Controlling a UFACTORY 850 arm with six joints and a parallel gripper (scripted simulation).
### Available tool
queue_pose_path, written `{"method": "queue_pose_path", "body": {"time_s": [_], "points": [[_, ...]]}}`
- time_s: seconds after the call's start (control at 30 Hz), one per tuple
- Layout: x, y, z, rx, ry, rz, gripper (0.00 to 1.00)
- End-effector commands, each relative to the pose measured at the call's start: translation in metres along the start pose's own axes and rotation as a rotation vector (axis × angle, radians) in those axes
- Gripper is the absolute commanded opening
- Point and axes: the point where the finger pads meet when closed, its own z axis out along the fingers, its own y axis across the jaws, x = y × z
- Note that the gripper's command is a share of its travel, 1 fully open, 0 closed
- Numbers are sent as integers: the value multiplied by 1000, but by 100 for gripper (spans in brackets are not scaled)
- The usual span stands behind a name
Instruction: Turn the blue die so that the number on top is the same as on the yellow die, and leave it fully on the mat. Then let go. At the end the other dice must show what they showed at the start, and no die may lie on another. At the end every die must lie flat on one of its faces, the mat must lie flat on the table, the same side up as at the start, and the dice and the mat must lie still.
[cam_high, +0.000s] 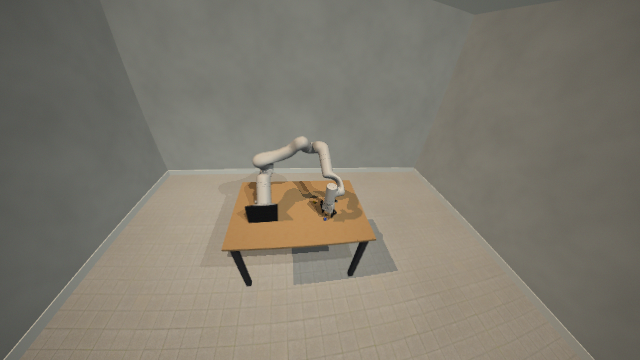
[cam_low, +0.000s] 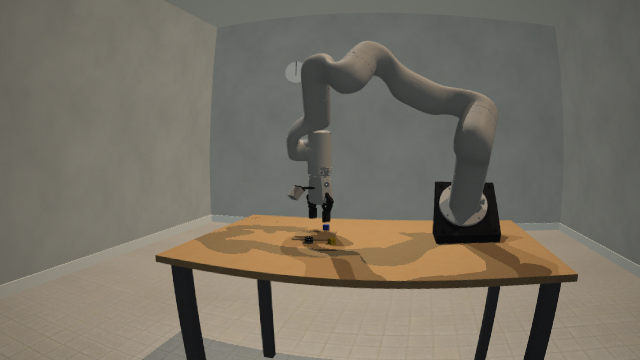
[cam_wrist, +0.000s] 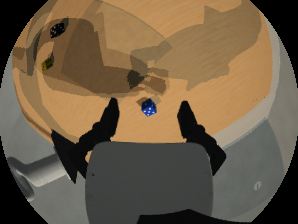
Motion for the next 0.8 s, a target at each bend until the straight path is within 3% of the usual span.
{"method": "queue_pose_path", "body": {"time_s": [0.0,0.77], "points": [[1,1,-1,-2,1,-1,100],[2,-2,-1,-2,1,-1,100]]}}
